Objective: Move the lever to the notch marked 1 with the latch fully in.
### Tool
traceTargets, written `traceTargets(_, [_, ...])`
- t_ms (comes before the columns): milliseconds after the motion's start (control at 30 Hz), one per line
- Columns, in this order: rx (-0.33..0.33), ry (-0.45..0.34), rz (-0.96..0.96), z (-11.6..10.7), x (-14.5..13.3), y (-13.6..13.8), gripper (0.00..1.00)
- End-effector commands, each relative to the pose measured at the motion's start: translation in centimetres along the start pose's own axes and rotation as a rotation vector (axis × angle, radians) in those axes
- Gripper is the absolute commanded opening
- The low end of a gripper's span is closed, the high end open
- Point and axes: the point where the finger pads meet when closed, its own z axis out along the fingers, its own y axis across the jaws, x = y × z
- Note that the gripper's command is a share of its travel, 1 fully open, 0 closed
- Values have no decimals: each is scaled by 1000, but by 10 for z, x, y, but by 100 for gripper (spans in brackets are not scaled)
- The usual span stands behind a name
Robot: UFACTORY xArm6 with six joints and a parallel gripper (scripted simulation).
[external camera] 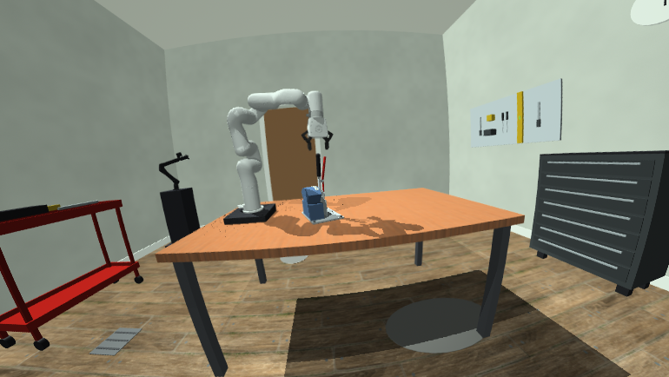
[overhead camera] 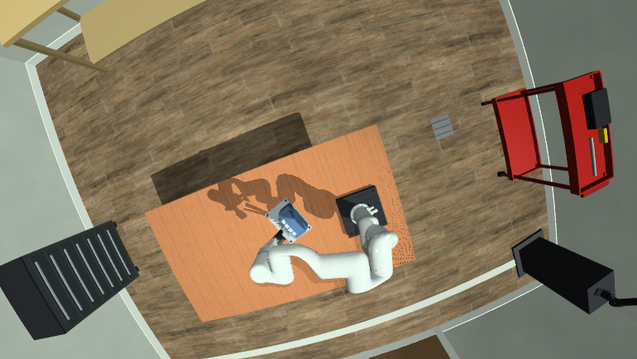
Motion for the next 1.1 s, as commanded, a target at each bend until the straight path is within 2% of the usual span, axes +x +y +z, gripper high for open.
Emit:
traceTargets(0, [-4, -2, 0, -2, 0, 1, 99])
traceTargets(733, [-4, -2, 0, 8, 0, 1, 99])
traceTargets(1067, [-4, -2, 0, 26, 0, 1, 99])
